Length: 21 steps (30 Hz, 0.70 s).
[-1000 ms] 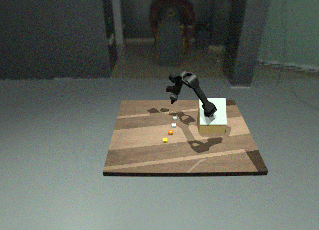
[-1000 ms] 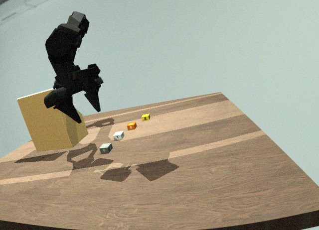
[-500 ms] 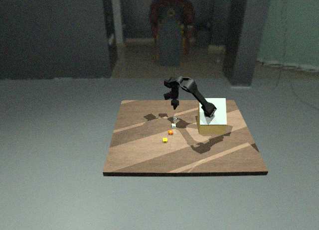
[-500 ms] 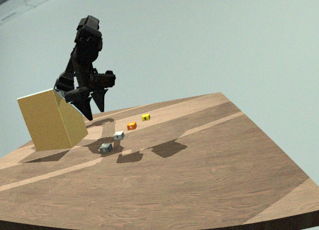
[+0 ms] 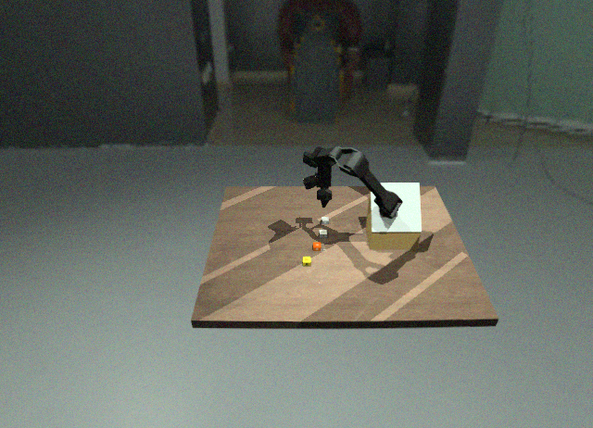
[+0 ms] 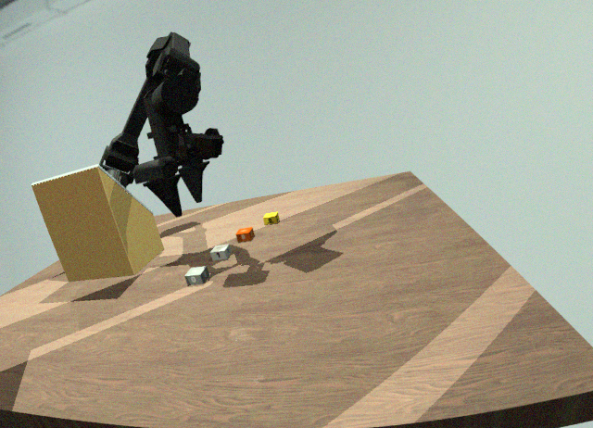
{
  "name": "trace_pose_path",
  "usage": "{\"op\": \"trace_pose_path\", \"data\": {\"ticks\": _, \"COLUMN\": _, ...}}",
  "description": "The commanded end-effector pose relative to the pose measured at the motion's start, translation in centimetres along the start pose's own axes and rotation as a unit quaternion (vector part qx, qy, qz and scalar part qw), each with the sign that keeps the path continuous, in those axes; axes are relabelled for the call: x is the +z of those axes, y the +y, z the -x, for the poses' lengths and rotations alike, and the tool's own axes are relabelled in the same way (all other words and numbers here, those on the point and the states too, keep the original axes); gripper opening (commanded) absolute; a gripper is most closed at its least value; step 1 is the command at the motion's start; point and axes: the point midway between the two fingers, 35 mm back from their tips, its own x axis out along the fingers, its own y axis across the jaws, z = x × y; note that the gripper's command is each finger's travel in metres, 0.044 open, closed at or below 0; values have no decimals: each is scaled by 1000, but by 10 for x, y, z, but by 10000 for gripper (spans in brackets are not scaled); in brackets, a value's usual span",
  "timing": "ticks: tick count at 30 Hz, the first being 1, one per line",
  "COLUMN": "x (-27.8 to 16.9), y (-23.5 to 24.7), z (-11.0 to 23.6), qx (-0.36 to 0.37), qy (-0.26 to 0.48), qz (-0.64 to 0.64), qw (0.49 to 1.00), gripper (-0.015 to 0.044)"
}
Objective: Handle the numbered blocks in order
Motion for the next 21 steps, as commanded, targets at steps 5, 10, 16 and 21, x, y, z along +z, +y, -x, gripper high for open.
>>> {"op": "trace_pose_path", "data": {"ticks": 5, "x": 6, "y": 82, "z": -4, "qx": 6, "qy": 4, "qz": 8, "qw": 1000, "gripper": 400}}
{"op": "trace_pose_path", "data": {"ticks": 10, "x": 6, "y": 82, "z": -4, "qx": 6, "qy": 4, "qz": 8, "qw": 1000, "gripper": 400}}
{"op": "trace_pose_path", "data": {"ticks": 16, "x": 6, "y": 82, "z": -4, "qx": 6, "qy": 4, "qz": 8, "qw": 1000, "gripper": 400}}
{"op": "trace_pose_path", "data": {"ticks": 21, "x": 6, "y": 82, "z": -4, "qx": 6, "qy": 4, "qz": 8, "qw": 1000, "gripper": 400}}
